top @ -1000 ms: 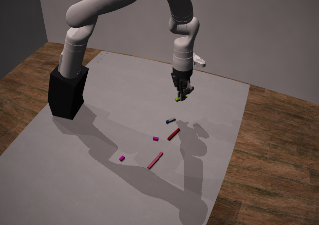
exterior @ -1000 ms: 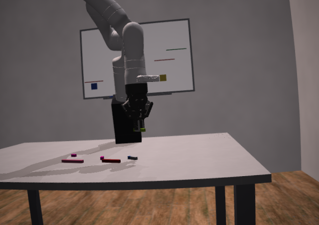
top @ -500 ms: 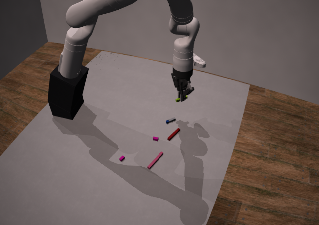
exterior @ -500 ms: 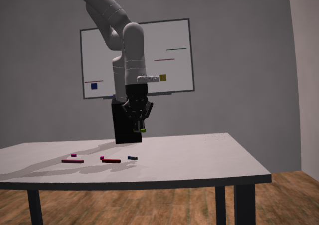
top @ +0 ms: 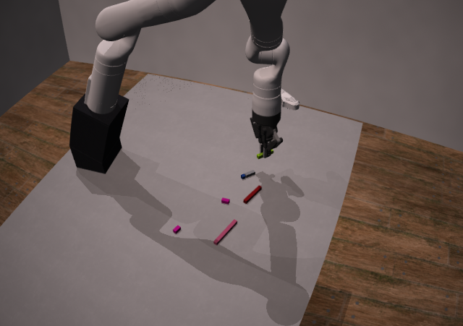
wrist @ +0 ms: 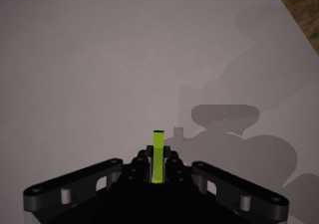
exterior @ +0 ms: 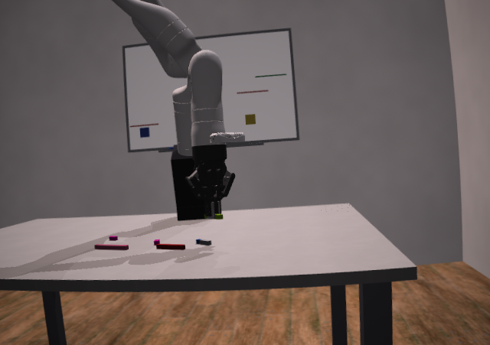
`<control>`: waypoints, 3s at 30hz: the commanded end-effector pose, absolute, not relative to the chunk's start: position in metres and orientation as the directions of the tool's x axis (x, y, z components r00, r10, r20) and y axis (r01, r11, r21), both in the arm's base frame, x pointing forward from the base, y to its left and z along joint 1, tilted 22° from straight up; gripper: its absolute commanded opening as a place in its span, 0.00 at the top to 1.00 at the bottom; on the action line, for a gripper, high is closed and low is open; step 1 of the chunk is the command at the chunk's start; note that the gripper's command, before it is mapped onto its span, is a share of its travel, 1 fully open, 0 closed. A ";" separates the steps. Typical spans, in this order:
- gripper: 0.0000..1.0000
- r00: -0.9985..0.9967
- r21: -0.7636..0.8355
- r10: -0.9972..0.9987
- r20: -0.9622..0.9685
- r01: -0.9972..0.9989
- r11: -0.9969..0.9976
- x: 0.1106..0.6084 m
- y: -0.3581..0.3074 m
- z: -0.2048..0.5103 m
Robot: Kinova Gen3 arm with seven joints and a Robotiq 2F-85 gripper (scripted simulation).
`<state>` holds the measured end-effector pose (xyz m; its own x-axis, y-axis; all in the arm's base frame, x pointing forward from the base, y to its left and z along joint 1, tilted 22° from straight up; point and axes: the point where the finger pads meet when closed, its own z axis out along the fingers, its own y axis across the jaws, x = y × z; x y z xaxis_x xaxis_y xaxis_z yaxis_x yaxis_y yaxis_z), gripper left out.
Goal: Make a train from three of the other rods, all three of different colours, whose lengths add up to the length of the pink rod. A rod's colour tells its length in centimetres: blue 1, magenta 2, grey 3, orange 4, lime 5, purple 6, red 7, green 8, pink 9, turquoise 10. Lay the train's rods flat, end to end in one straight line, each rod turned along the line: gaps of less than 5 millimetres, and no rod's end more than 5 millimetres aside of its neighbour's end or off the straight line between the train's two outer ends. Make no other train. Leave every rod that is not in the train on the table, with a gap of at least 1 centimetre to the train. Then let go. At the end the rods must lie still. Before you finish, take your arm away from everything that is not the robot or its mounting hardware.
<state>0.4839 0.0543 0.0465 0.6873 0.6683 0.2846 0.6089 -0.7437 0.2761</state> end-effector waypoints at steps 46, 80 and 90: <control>0.95 0.689 0.261 0.669 0.278 0.616 -0.743 0.498 0.058 -0.003; 0.95 0.689 0.261 0.670 0.278 0.617 -0.743 0.498 0.058 -0.003; 0.95 0.689 0.261 0.670 0.278 0.617 -0.743 0.498 0.058 -0.003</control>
<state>0.4978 0.0584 -0.0032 0.6893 0.6696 0.2767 0.6171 -0.7427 0.2599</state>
